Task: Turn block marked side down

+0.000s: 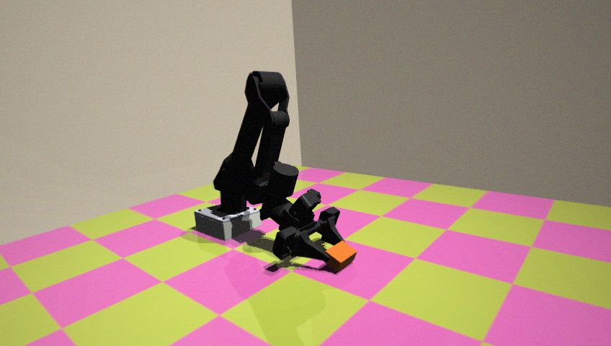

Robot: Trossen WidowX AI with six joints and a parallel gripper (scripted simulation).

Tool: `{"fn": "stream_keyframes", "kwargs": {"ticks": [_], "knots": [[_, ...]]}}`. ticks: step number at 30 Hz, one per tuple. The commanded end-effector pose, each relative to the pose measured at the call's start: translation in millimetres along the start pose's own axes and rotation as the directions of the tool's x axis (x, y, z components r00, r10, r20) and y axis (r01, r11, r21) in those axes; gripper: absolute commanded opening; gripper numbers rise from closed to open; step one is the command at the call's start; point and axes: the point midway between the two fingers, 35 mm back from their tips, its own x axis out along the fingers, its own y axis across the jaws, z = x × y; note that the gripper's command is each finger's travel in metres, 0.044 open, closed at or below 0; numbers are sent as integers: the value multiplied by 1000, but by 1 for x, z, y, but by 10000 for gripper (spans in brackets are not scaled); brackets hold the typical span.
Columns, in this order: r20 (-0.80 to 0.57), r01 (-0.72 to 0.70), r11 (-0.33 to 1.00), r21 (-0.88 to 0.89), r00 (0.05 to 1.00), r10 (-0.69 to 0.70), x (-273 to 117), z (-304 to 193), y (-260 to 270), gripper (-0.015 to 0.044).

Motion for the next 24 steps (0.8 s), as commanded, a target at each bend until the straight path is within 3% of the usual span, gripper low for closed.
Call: {"fn": "stream_keyframes", "kwargs": {"ticks": [1, 9, 24], "knots": [[1, -4, 1000, 5, 1000, 4, -2, 0, 1, 0], [1, -4, 1000, 5, 1000, 4, -2, 0, 1, 0], [1, -4, 1000, 5, 1000, 4, -2, 0, 1, 394]]}}
